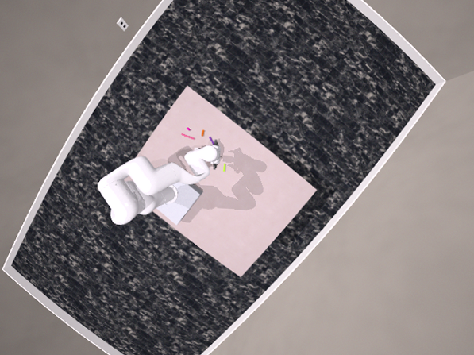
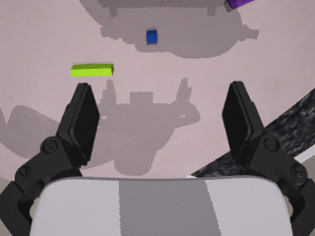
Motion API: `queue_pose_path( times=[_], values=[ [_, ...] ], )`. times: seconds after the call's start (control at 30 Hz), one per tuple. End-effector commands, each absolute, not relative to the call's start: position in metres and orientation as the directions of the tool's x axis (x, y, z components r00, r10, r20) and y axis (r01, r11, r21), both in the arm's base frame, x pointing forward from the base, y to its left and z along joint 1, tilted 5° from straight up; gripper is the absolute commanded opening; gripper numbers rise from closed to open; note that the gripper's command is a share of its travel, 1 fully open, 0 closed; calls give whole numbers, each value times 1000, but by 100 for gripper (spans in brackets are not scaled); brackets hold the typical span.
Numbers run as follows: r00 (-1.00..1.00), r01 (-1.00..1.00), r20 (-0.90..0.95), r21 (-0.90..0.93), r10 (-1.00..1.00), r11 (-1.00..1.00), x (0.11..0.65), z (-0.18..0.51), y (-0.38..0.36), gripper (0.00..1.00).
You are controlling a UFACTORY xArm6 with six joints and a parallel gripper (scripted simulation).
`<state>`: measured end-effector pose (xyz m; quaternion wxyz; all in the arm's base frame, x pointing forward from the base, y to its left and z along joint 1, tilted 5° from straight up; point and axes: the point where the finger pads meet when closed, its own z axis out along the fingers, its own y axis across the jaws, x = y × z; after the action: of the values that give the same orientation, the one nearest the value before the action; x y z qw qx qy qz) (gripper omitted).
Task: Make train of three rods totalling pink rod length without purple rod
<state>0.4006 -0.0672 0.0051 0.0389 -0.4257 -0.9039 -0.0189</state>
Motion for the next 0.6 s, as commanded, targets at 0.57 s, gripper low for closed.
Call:
queue_pose_path(
  times=[0.57],
  values=[
    [-96,994,67,-44,993,99,422,2,-10,100]
  ],
)
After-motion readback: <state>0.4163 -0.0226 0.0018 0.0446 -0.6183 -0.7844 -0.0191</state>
